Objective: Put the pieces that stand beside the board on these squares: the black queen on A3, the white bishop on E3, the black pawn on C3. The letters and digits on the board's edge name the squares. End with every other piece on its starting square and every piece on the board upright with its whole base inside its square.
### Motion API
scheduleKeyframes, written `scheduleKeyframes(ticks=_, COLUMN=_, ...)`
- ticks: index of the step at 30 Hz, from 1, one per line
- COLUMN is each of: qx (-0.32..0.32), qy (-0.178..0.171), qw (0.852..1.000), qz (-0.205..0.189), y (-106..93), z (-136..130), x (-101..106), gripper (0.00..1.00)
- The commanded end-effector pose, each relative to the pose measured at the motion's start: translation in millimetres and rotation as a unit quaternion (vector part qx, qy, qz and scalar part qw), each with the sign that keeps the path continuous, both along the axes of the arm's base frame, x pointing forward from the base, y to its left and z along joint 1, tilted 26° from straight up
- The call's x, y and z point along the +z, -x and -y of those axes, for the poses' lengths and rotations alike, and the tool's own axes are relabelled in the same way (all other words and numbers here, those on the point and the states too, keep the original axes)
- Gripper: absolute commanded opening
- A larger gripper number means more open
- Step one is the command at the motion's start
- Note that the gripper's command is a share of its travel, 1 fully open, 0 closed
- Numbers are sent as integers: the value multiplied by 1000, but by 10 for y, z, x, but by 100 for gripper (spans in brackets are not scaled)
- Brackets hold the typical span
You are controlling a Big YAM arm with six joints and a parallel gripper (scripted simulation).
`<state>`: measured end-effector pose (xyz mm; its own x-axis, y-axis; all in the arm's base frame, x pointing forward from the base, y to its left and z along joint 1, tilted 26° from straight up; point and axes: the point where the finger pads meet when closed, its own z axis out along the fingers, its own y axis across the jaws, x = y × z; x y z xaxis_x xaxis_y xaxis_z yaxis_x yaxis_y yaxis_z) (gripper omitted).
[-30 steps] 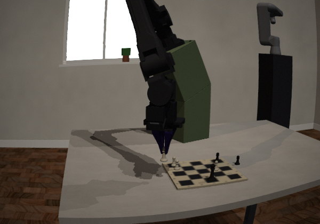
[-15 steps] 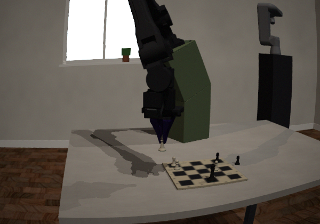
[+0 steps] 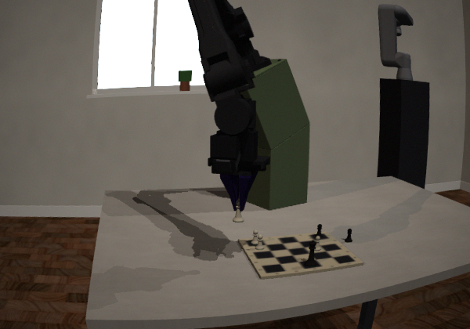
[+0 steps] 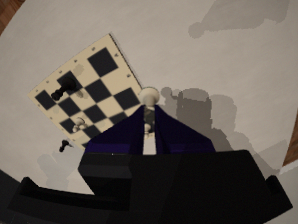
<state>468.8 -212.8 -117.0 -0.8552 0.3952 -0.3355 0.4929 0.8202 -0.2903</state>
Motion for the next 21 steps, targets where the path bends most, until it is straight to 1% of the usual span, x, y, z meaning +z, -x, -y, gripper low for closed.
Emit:
scheduleKeyframes(ticks=1, qx=-3, qy=-2, qw=1000, qz=-1, y=-32, z=-13, x=-43, gripper=0)
scheduleKeyframes(ticks=20, qx=-3, qy=-2, qw=1000, qz=-1, y=-32, z=-13, x=-43, gripper=0)
scheduleKeyframes(ticks=21, qx=-2, qy=-2, qw=1000, qz=0, y=-27, z=-44, x=-54, gripper=0)
